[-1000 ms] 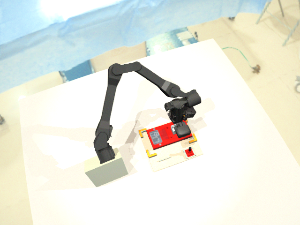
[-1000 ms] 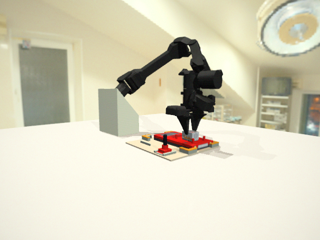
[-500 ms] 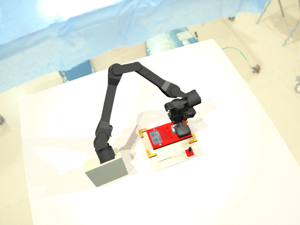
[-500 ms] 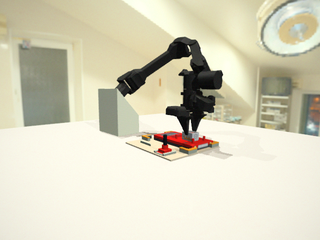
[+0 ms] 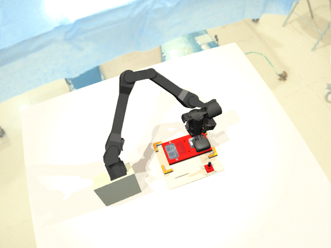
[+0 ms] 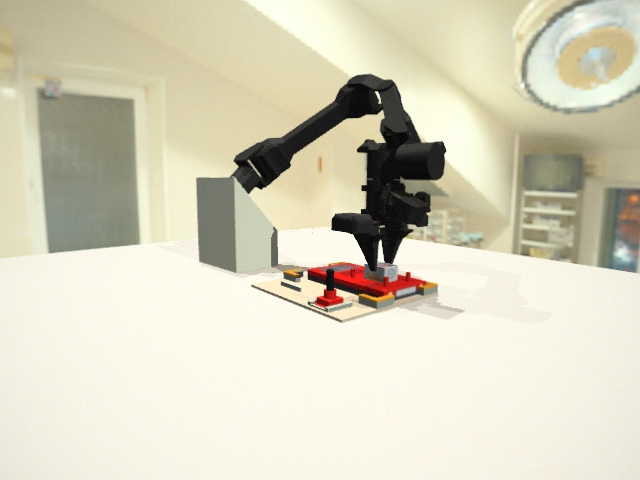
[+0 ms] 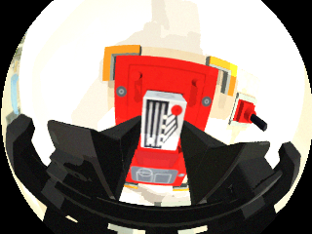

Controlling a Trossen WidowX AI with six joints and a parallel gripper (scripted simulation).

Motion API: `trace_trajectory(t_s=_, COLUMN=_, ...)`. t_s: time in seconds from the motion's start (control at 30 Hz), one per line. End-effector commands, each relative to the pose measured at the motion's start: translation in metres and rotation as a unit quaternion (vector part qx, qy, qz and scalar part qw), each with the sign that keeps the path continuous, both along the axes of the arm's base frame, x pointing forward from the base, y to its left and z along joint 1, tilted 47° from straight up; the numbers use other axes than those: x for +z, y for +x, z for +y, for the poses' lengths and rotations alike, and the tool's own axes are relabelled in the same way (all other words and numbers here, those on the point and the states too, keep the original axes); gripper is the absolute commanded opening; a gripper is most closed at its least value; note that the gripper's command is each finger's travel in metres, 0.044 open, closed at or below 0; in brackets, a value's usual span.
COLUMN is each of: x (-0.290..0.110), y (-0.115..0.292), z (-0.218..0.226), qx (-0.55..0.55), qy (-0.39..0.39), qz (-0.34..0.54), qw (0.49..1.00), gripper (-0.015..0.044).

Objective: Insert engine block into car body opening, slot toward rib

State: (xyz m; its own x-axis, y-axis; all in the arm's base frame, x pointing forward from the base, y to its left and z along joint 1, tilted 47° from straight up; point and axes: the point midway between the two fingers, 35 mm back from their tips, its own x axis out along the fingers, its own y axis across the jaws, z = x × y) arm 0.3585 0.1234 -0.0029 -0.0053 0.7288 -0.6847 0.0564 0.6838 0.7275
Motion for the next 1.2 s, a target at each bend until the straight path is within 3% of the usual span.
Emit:
trace_trajectory(t_s=0.0, x=-0.001, y=0.0, z=0.001, qx=-0.002, qy=0.002, qz=0.003, qw=1.0, gripper=0.016)
trace_trajectory(t_s=0.37, x=-0.001, y=0.0, z=0.001, qx=-0.002, qy=0.002, qz=0.003, qw=1.0, gripper=0.016)
trace_trajectory(t_s=0.73, x=-0.001, y=0.0, z=0.0, qx=0.0, qy=0.0, qz=0.0, qw=1.0, gripper=0.044)
trace_trajectory(t_s=1.17, x=0.007, y=0.0, z=-0.01, qx=-0.002, qy=0.002, qz=0.003, qw=1.0, gripper=0.044)
